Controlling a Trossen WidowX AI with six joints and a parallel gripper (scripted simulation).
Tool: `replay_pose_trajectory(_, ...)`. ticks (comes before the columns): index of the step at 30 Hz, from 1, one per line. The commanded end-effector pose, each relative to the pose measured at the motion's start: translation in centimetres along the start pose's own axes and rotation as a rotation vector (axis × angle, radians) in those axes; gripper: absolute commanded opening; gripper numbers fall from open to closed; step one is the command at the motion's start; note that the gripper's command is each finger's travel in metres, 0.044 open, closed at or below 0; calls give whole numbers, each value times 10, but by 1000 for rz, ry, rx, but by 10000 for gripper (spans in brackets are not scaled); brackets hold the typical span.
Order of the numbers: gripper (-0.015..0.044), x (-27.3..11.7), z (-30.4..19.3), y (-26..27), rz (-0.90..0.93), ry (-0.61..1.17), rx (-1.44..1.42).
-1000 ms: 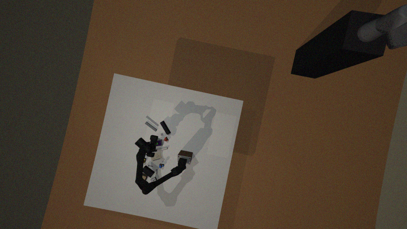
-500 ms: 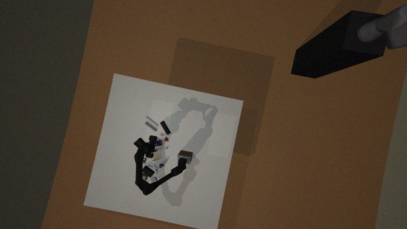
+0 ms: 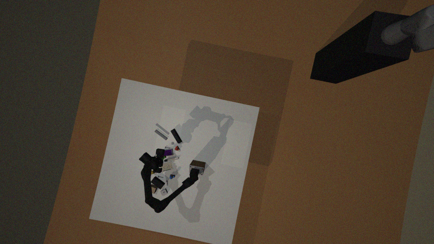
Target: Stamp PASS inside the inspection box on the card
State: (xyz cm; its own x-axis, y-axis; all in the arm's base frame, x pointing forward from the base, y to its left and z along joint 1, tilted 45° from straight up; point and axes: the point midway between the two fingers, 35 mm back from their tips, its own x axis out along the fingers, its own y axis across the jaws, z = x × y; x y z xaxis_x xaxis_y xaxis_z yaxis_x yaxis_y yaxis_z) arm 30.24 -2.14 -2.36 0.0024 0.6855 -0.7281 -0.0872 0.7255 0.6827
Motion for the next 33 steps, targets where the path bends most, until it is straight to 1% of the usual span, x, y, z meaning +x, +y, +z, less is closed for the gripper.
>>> replay_pose_trajectory(1,0,0,-1,20,5,2,-17)
replay_pose_trajectory(16,0,1,-10,99,17,2,-121)
replay_pose_trajectory(33,0,9,-11,102,18,2,-125)
